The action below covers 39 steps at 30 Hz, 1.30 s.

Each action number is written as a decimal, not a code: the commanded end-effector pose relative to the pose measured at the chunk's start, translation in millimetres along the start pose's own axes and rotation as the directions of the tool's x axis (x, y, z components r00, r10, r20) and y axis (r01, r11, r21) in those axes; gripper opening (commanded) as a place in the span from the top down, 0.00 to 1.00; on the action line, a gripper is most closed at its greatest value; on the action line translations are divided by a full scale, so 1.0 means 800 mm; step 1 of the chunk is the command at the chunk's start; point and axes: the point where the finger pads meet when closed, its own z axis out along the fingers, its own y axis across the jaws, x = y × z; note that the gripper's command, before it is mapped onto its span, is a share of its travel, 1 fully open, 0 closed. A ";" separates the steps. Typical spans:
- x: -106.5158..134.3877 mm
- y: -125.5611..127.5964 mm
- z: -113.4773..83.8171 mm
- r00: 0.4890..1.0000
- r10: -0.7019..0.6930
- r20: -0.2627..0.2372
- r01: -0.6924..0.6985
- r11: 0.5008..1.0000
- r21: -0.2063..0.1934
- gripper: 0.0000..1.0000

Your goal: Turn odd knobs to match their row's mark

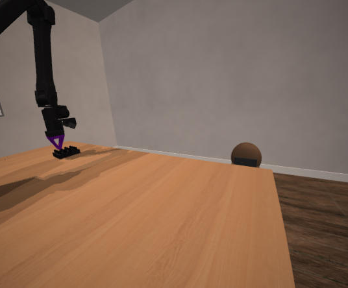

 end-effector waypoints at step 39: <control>0.000 -0.006 0.011 1.000 -0.002 -0.004 0.002 1.000 0.003 0.81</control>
